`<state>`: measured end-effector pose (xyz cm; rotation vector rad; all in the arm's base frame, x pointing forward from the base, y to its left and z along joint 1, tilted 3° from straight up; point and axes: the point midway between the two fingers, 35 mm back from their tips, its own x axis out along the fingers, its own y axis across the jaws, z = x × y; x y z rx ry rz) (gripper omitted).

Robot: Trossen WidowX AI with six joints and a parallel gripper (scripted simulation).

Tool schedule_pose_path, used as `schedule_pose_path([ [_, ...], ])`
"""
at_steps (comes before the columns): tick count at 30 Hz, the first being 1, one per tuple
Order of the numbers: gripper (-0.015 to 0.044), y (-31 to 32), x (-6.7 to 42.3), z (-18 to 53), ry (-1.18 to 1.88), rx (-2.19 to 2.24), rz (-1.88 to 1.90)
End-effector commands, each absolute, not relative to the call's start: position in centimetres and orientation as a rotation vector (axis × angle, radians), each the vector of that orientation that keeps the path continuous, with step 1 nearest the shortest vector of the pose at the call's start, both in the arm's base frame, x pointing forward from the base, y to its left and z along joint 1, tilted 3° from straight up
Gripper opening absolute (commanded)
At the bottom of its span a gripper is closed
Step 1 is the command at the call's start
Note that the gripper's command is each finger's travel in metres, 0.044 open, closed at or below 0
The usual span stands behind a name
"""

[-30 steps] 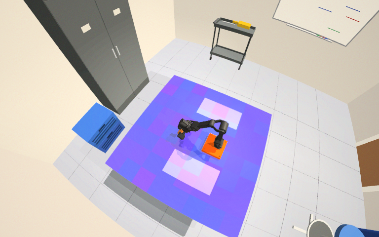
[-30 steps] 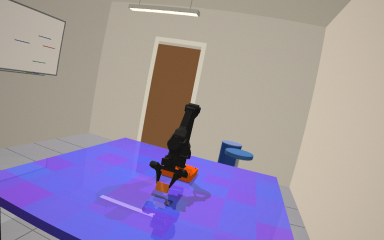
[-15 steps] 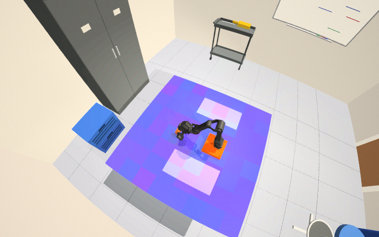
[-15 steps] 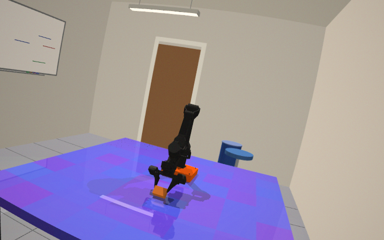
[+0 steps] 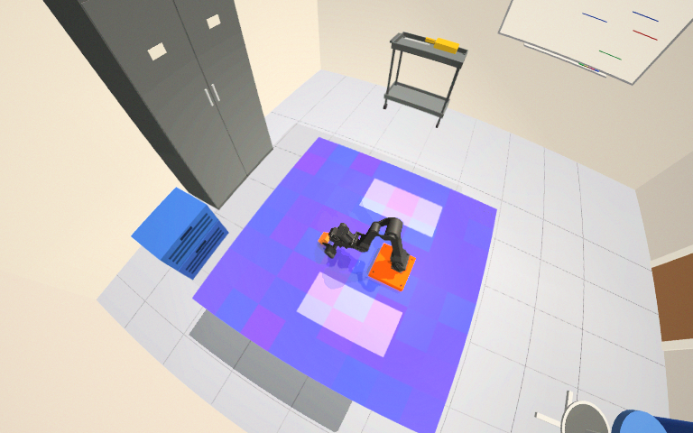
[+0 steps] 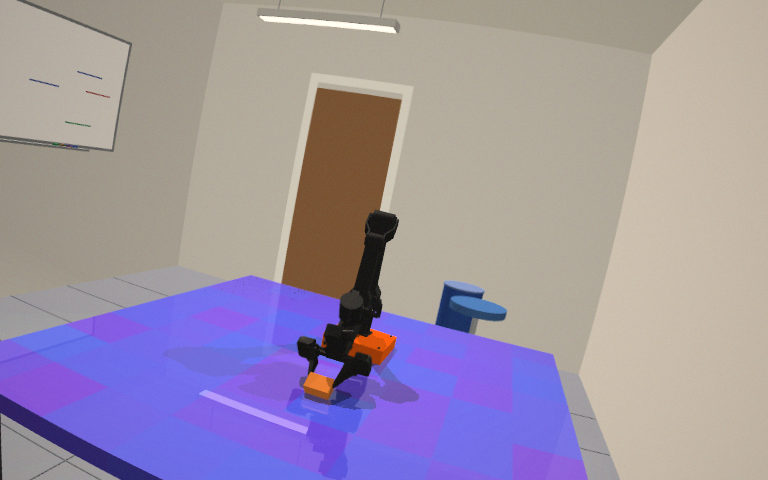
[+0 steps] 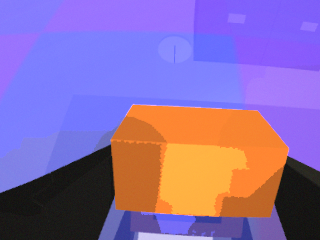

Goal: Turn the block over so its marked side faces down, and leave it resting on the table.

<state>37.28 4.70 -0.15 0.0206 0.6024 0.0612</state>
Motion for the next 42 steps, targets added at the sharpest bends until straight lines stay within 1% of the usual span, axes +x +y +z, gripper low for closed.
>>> schedule_pose_path([
  [1, 0.0, 4.5, 36.1, -1.3, 0.575, 0.023, 0.053],
  [15, 0.0, 4.4, 34.9, -0.4, 0.43, 0.032, 0.049],
  [28, 0.0, 4.4, 34.9, -0.3, 0.427, 0.032, 0.049],
  [42, 0.0367, 4.4, 34.9, -0.3, 0.427, 0.032, 0.049],
])
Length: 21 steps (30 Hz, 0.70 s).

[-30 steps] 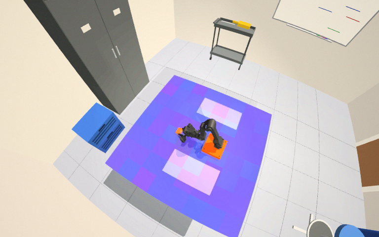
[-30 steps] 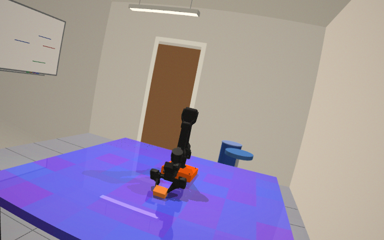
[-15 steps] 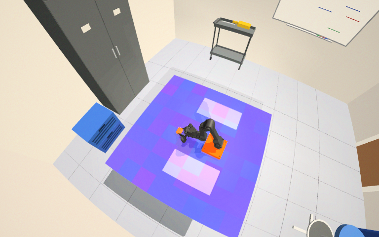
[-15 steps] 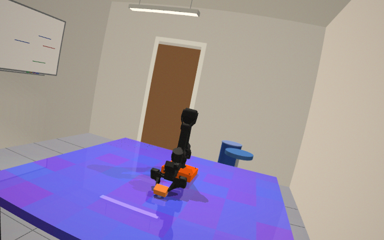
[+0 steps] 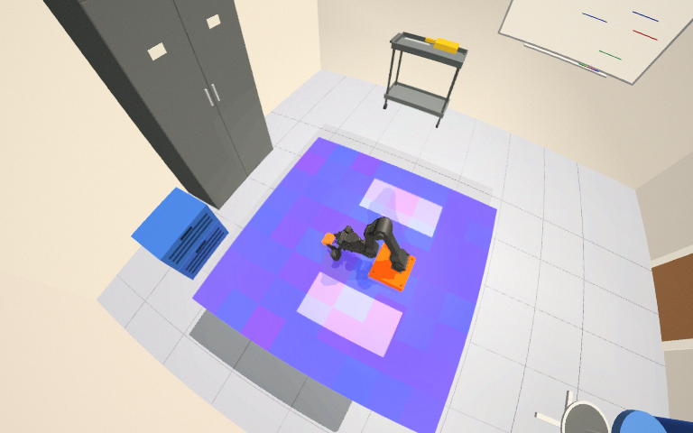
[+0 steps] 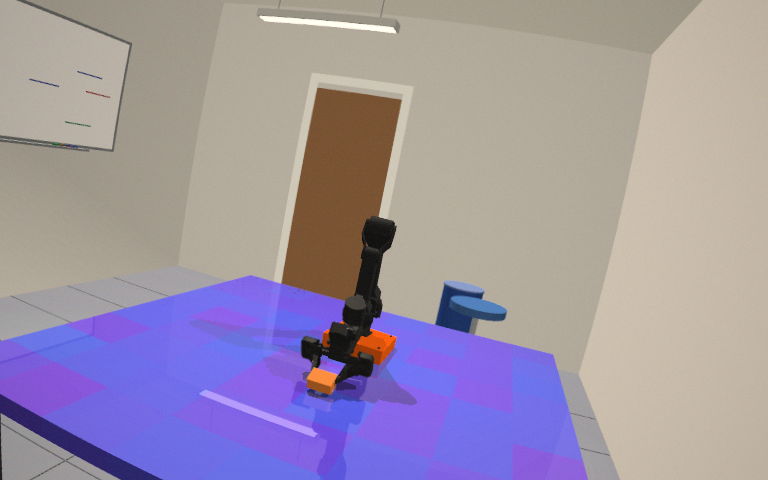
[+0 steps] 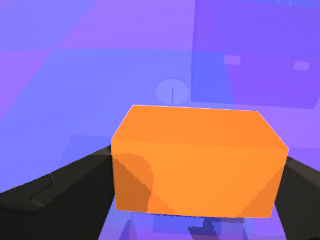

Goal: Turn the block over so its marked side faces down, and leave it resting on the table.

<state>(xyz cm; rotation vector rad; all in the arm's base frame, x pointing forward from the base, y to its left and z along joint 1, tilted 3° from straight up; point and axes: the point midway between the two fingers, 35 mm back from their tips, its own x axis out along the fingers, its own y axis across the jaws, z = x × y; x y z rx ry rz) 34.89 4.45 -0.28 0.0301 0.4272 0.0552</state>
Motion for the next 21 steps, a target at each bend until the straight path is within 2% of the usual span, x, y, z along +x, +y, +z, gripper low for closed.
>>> schedule_pose_path([
  [1, 0.0394, 4.37, 34.86, -0.34, 0.427, 0.032, 0.049],
  [3, 0.044, 4.37, 34.86, -0.34, 0.427, 0.032, 0.049],
  [21, 0.044, 4.37, 34.86, -0.34, 0.427, 0.032, 0.049],
])
